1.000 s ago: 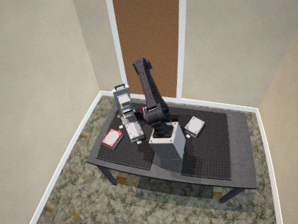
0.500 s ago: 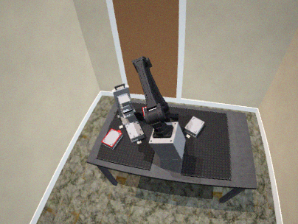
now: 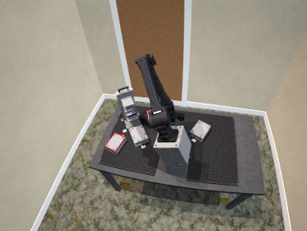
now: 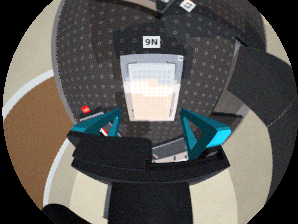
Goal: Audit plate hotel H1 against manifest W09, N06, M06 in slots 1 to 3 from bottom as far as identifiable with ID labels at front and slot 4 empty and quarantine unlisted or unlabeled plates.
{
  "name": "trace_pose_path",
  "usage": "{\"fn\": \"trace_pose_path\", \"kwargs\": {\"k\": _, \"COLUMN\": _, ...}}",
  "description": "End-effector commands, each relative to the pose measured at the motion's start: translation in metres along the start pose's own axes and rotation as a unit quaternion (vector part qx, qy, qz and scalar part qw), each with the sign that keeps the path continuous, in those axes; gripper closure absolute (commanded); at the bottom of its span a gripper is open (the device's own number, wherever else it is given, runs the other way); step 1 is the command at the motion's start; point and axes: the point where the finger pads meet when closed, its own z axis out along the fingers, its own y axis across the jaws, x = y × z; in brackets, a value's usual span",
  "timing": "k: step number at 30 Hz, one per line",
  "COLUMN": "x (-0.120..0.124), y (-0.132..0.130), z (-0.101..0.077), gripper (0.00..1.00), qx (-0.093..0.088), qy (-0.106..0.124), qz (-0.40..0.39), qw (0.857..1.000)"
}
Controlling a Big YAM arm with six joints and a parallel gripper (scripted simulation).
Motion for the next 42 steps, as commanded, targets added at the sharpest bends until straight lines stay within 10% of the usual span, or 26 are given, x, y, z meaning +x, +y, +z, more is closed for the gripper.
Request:
{"fn": "trace_pose_path", "kwargs": {"k": 1, "x": 0.0, "y": 0.001, "z": -0.009, "gripper": 0.0, "qx": -0.003, "qy": -0.001, "qz": -0.003, "qw": 1.0}}
{"fn": "trace_pose_path", "kwargs": {"k": 25, "x": -0.003, "y": -0.007, "z": -0.008, "gripper": 0.0, "qx": 0.004, "qy": 0.0, "qz": -0.203, "qw": 0.979}}
{"fn": "trace_pose_path", "kwargs": {"k": 42, "x": -0.003, "y": -0.006, "z": -0.008, "gripper": 0.0, "qx": 0.004, "qy": 0.0, "qz": -0.347, "qw": 0.938}}
